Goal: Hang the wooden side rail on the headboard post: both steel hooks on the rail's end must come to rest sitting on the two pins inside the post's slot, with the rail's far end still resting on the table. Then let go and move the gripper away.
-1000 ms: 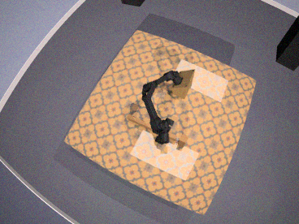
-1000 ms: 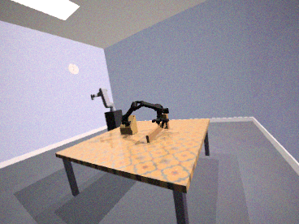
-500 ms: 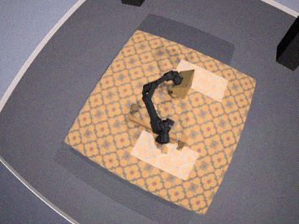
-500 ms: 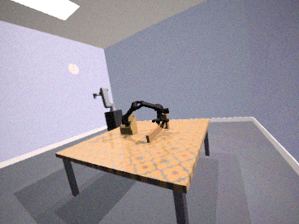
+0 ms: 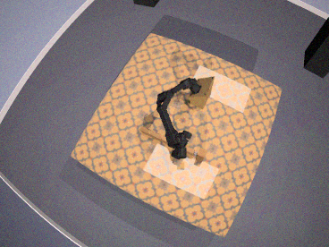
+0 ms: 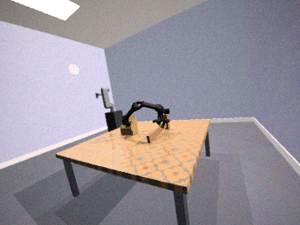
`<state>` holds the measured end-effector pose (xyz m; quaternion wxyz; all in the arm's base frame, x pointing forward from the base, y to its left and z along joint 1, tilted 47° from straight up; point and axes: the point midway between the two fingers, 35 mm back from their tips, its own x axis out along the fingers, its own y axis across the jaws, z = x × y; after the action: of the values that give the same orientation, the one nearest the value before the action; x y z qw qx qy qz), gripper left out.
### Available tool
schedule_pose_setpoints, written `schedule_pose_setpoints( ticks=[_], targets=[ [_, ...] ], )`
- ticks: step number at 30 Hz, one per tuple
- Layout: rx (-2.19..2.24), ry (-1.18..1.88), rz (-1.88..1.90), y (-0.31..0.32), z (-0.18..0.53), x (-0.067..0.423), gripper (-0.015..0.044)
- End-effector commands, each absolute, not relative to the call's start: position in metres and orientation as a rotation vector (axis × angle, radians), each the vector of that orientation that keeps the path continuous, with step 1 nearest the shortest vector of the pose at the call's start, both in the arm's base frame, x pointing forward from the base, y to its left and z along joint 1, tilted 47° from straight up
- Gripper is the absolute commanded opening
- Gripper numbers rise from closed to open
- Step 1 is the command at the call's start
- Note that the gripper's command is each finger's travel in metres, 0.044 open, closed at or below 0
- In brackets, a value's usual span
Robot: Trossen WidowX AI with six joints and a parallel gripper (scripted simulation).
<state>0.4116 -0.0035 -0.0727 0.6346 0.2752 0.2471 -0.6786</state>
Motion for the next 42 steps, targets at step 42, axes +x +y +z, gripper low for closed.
schedule_pose_setpoints(
  ticks=[42],
  targets=[
    [0.638,0.563,-1.531,0.0089,-0.0726,0.4149,0.0000]
  ],
)
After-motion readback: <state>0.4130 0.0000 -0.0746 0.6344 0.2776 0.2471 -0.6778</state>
